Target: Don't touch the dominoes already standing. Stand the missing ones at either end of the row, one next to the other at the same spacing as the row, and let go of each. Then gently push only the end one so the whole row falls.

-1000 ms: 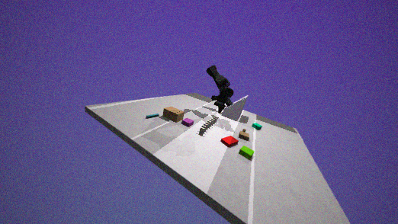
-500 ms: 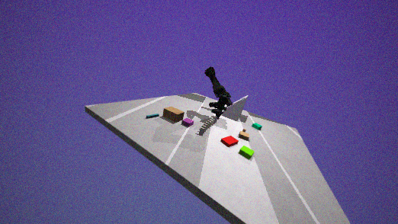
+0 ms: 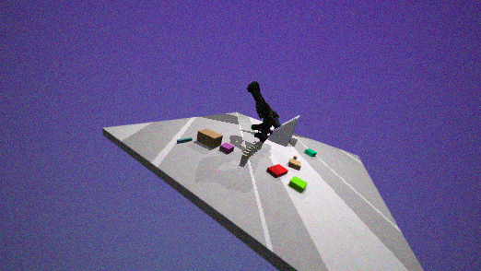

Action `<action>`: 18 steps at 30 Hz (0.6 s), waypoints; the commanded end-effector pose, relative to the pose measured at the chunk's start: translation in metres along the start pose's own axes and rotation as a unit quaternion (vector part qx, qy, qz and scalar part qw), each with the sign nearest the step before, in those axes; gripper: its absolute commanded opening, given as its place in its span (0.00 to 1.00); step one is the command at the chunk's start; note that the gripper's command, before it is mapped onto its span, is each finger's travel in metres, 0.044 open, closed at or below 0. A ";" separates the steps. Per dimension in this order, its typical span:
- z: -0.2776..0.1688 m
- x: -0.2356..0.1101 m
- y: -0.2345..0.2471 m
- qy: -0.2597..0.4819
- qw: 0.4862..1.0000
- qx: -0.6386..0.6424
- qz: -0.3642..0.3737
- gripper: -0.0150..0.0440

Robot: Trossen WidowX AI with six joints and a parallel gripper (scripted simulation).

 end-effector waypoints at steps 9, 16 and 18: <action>-0.004 -0.056 0.025 -0.001 1.000 -0.004 -0.001 0.25; -0.004 -0.060 0.027 -0.001 1.000 -0.002 0.001 0.25; -0.004 -0.060 0.027 -0.001 1.000 -0.002 0.001 0.25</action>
Point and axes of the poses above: the point midway between the two fingers, 35 mm back from their tips, its own x axis out along the fingers, its own y axis across the jaws, z = x × y, the point moved 8 cm from there along -x, back along the fingers, and after that the axes turned 9 degrees about x, right-handed, at the moved point
